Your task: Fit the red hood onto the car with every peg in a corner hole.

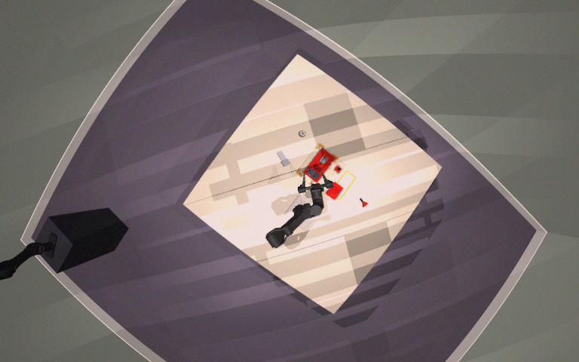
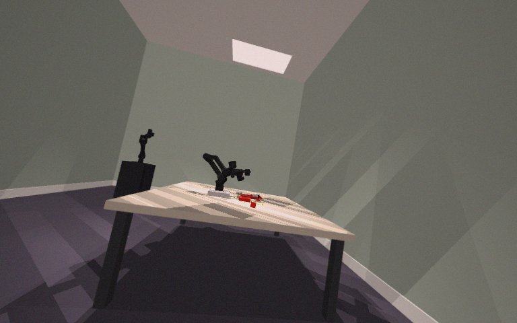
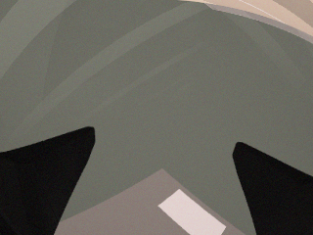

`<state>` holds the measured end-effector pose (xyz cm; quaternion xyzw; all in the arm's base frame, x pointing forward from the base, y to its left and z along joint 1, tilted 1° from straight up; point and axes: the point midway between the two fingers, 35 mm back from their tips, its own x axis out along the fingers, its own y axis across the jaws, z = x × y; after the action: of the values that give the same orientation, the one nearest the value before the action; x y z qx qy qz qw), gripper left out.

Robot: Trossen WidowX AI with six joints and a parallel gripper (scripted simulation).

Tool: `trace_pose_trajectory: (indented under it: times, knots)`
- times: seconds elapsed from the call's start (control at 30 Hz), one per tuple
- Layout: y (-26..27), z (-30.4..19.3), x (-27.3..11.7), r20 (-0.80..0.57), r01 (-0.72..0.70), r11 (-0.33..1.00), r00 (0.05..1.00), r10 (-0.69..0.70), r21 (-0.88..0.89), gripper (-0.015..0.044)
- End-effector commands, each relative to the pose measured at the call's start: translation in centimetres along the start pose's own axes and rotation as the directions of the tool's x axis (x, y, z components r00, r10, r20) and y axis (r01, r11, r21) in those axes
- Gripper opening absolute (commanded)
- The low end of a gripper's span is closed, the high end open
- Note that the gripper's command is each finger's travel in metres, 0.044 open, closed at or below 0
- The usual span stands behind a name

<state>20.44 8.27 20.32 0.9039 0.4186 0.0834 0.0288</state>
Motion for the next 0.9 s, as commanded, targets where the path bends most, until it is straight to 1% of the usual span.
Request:
trace_pose_trajectory:
  times: [0.0,0.03,0.07,0.1,0.17,0.27,0.37,0.43,0.5,0.57,0.63,0.7,0.73,0.8,0.87]
  knots:
    - [0.2,0.0,0.0,0.003,-0.007,1.000,1.000,0.007,0.023,0.0440]
    - [0.9,0.1,0.2,0.013,-0.030,0.995,0.999,0.029,0.090,0.0440]
    - [1.9,0.3,0.4,0.033,-0.070,0.977,0.997,0.064,0.201,0.0440]
    - [3.2,0.6,0.5,0.060,-0.119,0.937,0.993,0.106,0.328,0.0440]
    - [5.5,1.3,0.7,0.124,-0.221,0.802,0.975,0.183,0.554,0.0440]
    - [8.7,2.9,0.7,0.245,-0.357,0.489,0.928,0.280,0.796,0.0440]
    - [11.3,4.9,0.1,0.385,-0.442,0.098,0.855,0.348,0.892,0.0440]
    - [12.7,6.3,-0.6,0.484,-0.455,-0.170,0.791,0.374,0.874,0.0440]
    - [13.8,7.7,-1.5,0.584,-0.427,-0.421,0.716,0.382,0.800,0.0440]
    - [14.6,9.0,-2.6,0.680,-0.358,-0.637,0.632,0.373,0.682,0.0440]
    - [15.1,10.3,-3.8,0.768,-0.250,-0.805,0.538,0.347,0.538,0.0440]
    - [15.3,11.4,-5.2,0.846,-0.107,-0.916,0.435,0.307,0.387,0.0440]
    - [15.3,11.9,-6.0,0.881,-0.026,-0.949,0.382,0.281,0.315,0.0440]
    - [15.1,12.6,-7.6,0.937,0.146,-0.972,0.272,0.219,0.185,0.0440]
    - [14.7,13.0,-9.2,0.977,0.320,-0.943,0.161,0.143,0.086,0.0440]
